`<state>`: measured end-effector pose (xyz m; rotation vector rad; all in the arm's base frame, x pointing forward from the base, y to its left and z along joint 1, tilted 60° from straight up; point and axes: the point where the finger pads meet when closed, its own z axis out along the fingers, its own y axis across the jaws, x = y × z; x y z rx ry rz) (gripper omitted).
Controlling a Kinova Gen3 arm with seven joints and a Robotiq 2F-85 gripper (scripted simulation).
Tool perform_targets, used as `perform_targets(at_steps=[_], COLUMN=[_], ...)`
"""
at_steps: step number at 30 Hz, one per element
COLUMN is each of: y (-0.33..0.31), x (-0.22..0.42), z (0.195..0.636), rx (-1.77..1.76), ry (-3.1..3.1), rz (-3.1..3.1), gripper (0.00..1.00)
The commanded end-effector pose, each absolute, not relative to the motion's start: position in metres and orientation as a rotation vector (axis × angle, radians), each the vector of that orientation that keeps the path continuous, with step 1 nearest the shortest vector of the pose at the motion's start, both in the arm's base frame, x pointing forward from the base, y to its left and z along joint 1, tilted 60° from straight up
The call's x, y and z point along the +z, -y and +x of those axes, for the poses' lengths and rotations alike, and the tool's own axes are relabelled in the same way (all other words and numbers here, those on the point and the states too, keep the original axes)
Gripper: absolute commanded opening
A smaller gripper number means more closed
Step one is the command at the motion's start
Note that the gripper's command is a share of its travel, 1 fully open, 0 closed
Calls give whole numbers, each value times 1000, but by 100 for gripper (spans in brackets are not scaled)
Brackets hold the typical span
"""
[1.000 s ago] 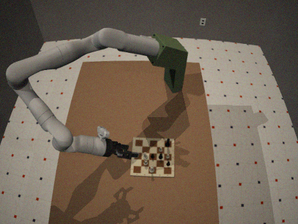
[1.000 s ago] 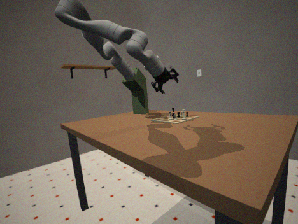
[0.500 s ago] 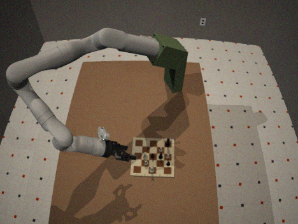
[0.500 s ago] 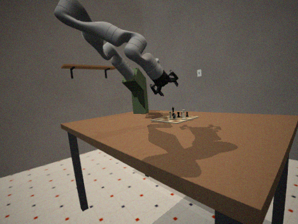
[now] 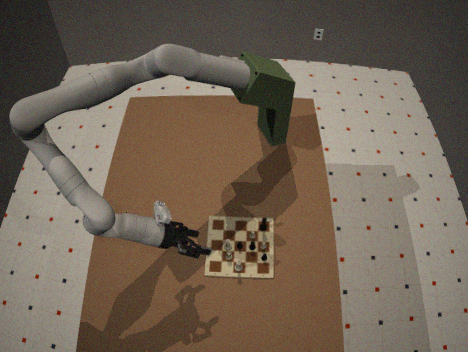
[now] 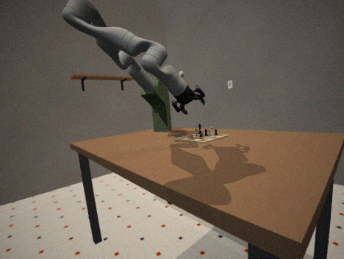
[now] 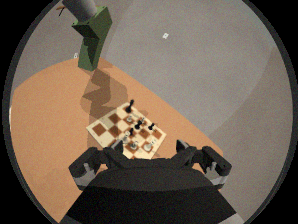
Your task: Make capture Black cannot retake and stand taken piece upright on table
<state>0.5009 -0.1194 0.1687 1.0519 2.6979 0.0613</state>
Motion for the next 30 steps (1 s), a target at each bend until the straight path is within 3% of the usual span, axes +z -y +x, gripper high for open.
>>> perform_targets(at_steps=[1,30], y=[121,161], x=[170,165], z=[501,505], rx=[65,68], ry=[-2682,-2510], rz=[1072,1298], gripper=[100,100])
